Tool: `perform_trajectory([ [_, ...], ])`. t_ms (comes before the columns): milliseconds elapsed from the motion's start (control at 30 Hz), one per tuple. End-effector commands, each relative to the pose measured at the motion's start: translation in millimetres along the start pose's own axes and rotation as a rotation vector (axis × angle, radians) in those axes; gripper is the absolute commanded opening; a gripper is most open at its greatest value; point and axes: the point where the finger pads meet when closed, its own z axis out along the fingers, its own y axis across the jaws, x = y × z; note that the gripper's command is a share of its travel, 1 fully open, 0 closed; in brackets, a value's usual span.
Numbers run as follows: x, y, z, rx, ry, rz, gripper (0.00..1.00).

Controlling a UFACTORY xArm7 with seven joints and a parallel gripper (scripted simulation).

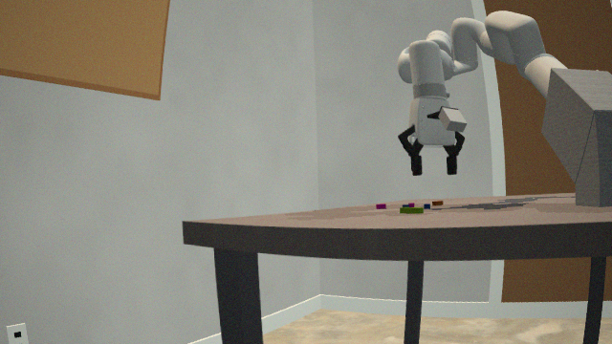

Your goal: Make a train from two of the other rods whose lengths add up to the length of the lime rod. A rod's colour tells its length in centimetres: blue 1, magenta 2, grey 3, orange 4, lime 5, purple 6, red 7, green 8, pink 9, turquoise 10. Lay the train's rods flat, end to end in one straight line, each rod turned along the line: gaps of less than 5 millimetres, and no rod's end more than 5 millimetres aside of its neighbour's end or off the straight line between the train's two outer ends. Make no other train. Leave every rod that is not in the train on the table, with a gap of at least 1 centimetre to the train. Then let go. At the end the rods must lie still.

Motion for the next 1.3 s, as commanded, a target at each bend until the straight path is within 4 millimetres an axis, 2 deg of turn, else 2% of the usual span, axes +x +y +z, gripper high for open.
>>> perform_trajectory([
  [0, 0.0, 1.3, -1.2, -0.004, -0.001, 0.0, 1.0],
  [1100, 0.1, 1.3, -1.2, -0.004, -0.001, -0.002, 1.0],
  [1167, 1.3, 2.7, -1.1, -0.004, -0.001, -0.039, 1.0],
  [1267, 7.0, 8.9, -1.0, -0.004, -0.001, -0.206, 1.0],
])
